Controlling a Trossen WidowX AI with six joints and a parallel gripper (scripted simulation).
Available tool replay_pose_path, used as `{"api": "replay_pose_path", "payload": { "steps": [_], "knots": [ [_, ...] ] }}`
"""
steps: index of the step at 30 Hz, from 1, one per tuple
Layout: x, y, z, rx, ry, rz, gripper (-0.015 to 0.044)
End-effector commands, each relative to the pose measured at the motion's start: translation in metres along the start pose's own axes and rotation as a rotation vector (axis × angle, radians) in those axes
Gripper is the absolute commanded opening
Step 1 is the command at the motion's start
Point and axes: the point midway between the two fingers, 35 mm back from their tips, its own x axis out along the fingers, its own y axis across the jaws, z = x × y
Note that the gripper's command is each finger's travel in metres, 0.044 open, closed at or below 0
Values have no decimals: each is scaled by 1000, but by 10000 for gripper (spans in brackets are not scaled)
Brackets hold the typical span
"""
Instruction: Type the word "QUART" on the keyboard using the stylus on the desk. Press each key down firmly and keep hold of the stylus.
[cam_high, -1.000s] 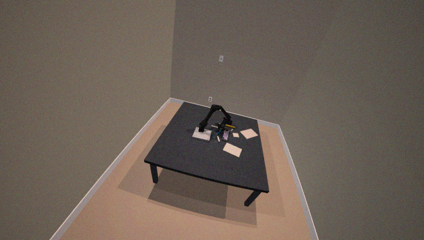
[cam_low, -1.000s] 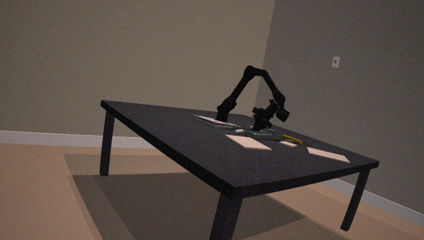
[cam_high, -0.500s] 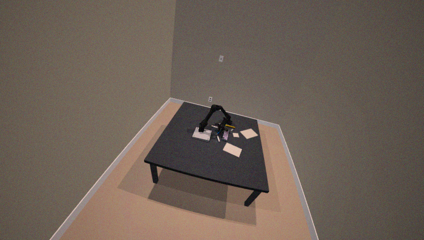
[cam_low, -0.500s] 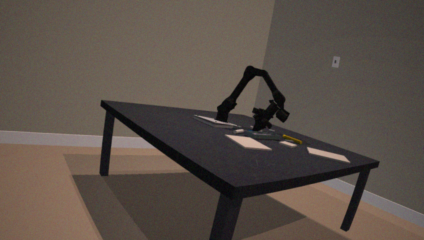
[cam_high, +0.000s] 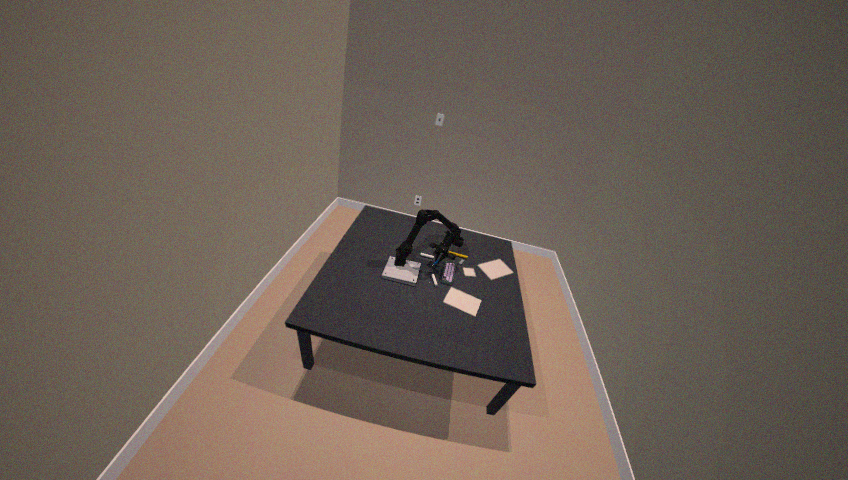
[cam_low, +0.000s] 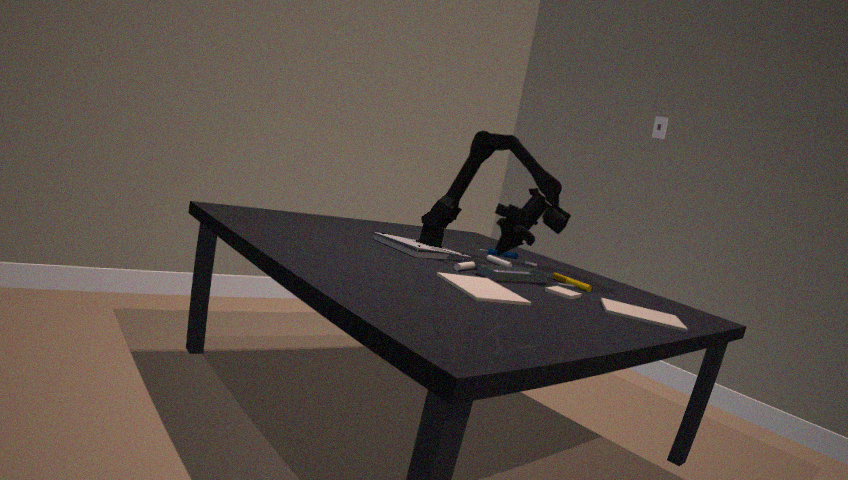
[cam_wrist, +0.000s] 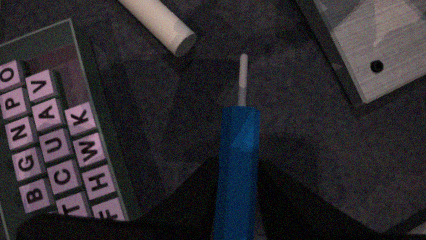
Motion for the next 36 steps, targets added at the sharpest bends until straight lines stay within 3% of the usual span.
{"api": "replay_pose_path", "payload": {
  "steps": [1, 7, 22, 36],
  "knots": [
    [-5, 0, 4, -6, -3, 1, 0],
    [-1, -1, -8, -47, 101, -96, 0],
    [-20, 19, -43, -242, 648, -300, 0],
    [-63, 60, -50, -398, 1222, -242, 0]
  ]
}}
